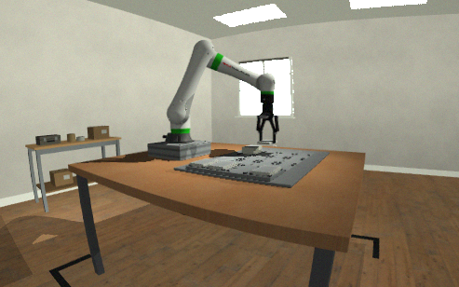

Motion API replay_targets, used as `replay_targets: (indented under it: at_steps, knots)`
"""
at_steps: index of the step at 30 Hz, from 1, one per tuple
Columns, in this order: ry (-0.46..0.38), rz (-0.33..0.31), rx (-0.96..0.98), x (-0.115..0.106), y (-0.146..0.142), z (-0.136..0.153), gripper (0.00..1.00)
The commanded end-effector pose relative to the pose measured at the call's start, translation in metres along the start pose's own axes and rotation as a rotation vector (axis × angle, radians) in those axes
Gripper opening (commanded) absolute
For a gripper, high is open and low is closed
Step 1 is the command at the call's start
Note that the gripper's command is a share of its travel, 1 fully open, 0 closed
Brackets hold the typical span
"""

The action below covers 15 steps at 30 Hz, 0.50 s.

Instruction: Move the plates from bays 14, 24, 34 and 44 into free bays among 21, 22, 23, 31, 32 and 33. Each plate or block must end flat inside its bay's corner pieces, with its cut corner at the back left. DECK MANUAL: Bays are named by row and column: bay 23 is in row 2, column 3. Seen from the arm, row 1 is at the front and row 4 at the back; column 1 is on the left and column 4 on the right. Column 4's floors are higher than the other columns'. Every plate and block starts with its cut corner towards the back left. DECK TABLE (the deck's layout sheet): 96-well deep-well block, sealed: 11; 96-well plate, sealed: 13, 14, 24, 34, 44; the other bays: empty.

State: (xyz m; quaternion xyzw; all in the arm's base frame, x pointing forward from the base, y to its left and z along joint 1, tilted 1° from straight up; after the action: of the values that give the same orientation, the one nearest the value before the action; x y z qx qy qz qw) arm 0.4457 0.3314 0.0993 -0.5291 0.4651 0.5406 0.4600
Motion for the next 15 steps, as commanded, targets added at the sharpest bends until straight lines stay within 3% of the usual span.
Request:
replay_targets:
  at_steps: [1, 15]
  knots:
    - [-0.001, -0.002, 0.000, -0.001, -0.001, 0.000, 0.10]
    - [-0.001, -0.002, 0.000, 0.015, -0.001, 0.000, 0.10]
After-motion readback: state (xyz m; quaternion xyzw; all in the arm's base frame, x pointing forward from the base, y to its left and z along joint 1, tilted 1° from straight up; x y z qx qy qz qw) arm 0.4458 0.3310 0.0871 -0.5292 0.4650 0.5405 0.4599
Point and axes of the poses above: the point where the finger pads meet when closed, its own x axis out along the fingers, its own y axis across the jaws, z = x × y, the point moved 8 cm from there along -x, back along the fingers, and after that the axes turned 2 degrees about x, right-handed, at the moved point
